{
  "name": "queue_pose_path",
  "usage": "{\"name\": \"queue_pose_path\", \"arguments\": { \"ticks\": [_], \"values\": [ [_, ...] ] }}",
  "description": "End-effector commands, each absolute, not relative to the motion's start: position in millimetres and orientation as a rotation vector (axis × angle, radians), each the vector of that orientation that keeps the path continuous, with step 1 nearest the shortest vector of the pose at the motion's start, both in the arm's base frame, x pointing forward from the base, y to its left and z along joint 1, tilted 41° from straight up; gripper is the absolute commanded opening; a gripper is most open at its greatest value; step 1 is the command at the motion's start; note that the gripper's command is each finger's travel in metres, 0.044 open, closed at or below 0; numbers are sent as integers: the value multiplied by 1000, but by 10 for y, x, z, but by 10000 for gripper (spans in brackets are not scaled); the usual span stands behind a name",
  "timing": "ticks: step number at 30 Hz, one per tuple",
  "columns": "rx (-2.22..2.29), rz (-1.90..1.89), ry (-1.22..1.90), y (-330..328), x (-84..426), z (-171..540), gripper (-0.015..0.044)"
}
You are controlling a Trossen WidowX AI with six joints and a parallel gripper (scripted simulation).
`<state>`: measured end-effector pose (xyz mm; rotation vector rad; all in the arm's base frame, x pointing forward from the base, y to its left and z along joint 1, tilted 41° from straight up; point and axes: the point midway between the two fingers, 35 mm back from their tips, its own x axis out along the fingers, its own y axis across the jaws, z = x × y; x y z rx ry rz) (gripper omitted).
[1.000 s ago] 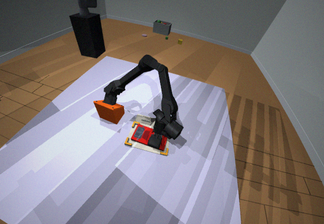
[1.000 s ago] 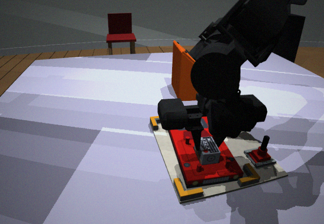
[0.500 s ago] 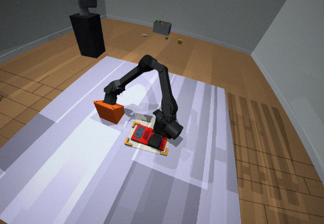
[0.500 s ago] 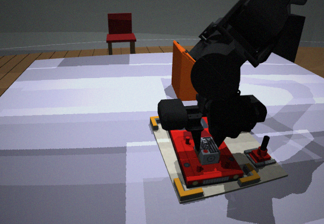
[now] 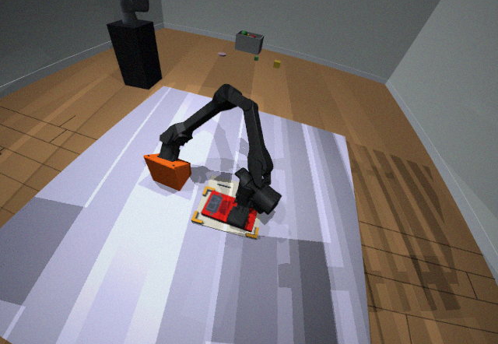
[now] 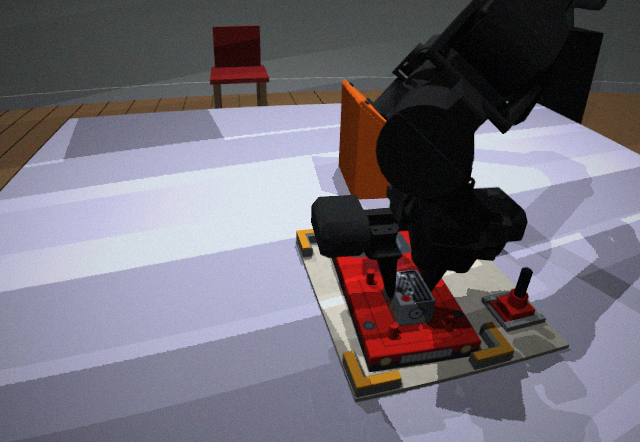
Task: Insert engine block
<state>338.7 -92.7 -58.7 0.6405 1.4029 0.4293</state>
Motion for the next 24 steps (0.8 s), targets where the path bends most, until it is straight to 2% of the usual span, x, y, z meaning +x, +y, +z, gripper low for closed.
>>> {"name": "queue_pose_path", "arguments": {
  "ticks": [1,11,21,22,24],
  "values": [
    [645,429,1402,-914,3386,-595,159],
    [645,430,1402,-912,3386,-597,159],
    [641,429,1403,-925,3386,-589,422],
    [641,429,1403,-925,3386,-589,440],
    [641,429,1403,-925,3386,-589,440]
  ]
}}
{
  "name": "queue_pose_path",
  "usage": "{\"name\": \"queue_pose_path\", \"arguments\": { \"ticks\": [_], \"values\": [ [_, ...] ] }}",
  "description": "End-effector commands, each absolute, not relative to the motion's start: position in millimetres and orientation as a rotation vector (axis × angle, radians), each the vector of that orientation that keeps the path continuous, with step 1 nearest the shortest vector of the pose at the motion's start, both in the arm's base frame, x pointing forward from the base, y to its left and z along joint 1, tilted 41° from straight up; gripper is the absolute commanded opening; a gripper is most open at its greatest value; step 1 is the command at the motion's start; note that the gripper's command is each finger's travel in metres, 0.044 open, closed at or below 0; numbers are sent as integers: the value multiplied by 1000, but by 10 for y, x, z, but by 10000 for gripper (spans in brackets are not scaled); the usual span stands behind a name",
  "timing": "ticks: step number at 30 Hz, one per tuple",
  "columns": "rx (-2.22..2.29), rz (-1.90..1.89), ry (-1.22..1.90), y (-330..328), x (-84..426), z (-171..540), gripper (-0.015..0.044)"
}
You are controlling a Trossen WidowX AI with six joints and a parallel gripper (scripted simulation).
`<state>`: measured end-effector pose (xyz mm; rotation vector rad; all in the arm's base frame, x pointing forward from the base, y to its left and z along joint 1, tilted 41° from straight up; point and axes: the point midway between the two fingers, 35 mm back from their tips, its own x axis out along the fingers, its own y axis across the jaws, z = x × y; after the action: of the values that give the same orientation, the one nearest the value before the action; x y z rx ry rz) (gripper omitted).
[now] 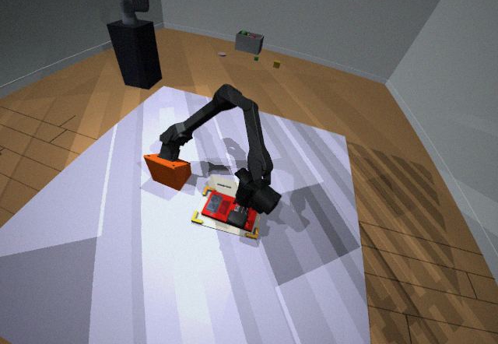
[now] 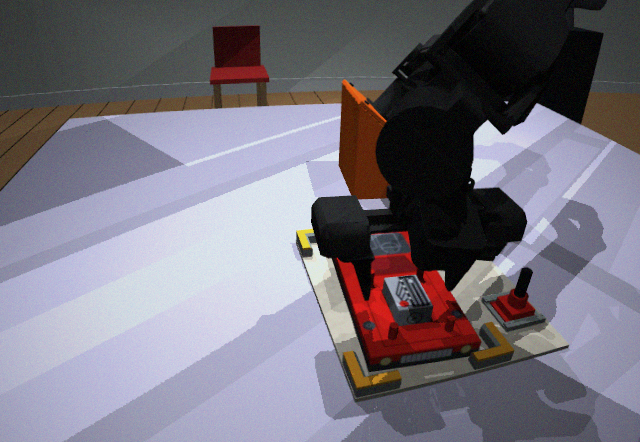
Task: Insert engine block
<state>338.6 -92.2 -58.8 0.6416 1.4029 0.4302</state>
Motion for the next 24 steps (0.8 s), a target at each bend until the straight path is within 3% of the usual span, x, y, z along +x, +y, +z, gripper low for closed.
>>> {"name": "queue_pose_path", "arguments": {
  "ticks": [1,19,24],
  "values": [
    [641,429,1403,-925,3386,-589,440],
    [644,429,1402,-1021,3363,-474,440],
    [644,429,1402,-1021,3363,-474,309]
  ]
}}
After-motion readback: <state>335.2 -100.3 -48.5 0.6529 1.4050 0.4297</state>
